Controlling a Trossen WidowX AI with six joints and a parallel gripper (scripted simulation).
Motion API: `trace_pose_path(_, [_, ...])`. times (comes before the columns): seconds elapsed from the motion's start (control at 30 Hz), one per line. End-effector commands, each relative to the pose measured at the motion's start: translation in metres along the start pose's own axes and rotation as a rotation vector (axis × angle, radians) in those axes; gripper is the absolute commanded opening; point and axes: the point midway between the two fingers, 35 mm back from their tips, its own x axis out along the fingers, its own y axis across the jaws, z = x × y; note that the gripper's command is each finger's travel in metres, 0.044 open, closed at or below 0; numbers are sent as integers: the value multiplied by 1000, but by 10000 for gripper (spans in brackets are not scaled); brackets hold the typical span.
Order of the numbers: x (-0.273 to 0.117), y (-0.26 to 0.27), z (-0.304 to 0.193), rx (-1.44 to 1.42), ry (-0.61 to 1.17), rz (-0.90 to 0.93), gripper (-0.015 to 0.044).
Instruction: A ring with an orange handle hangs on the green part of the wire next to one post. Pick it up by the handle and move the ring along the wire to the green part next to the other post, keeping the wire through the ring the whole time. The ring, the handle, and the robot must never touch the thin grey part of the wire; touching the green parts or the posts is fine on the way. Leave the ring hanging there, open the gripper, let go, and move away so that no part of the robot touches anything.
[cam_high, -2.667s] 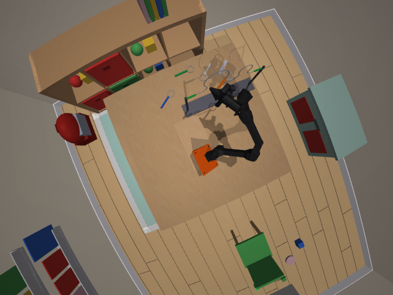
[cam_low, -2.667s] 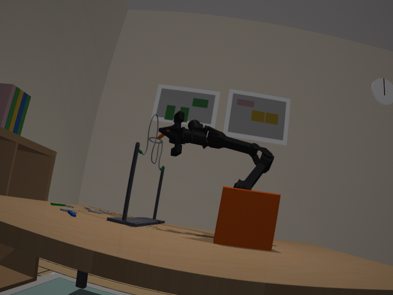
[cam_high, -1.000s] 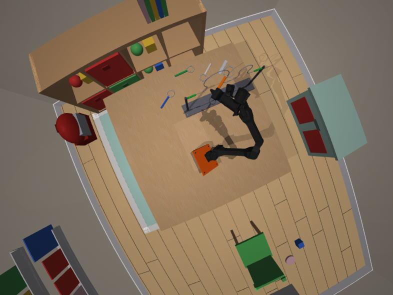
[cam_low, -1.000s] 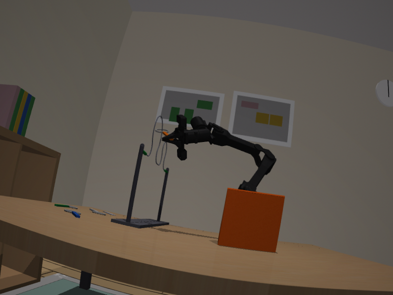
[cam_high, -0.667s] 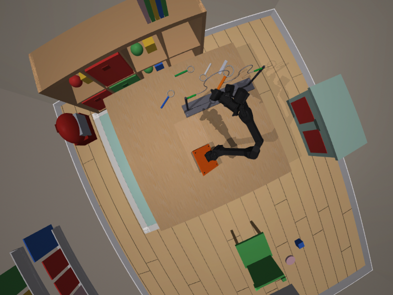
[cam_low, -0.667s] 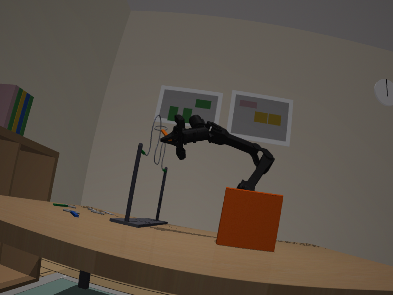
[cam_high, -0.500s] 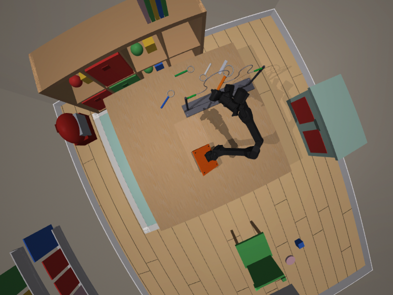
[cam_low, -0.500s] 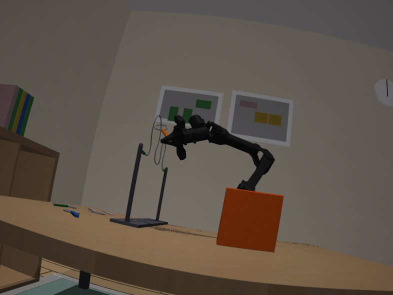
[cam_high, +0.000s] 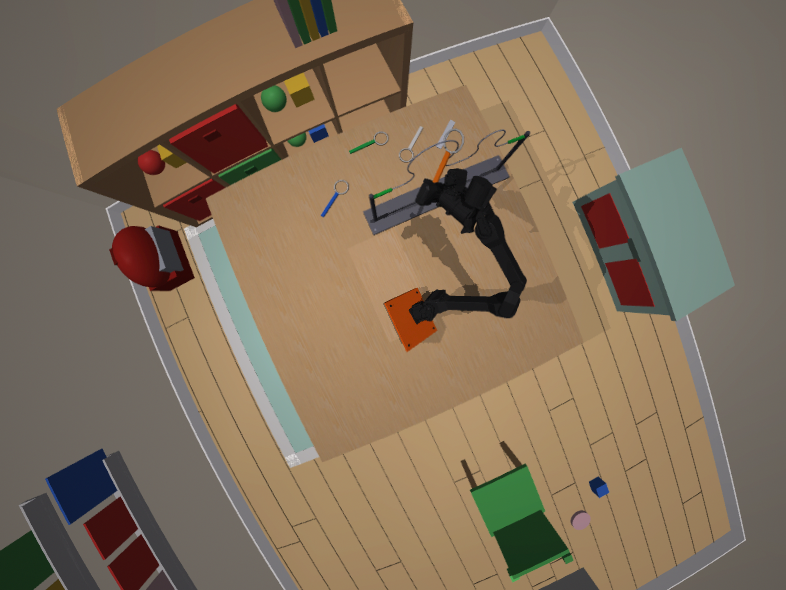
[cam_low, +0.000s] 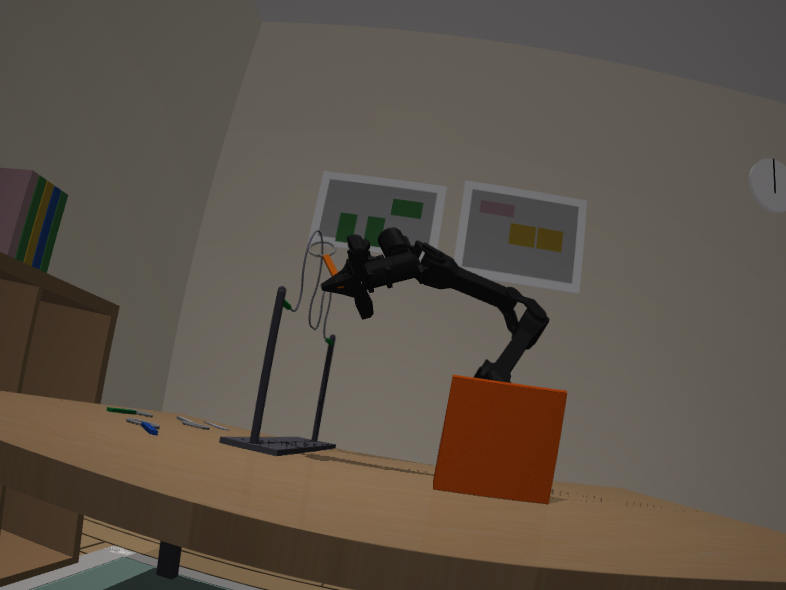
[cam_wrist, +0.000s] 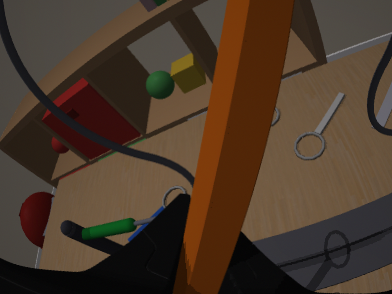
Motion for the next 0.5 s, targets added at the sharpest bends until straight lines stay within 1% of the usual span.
trace_pose_path(0.0, [0,-1,1,-47,-10,-24,-150])
trace_pose_path(0.47, [1,-9,2,-200,-30,-107,-150])
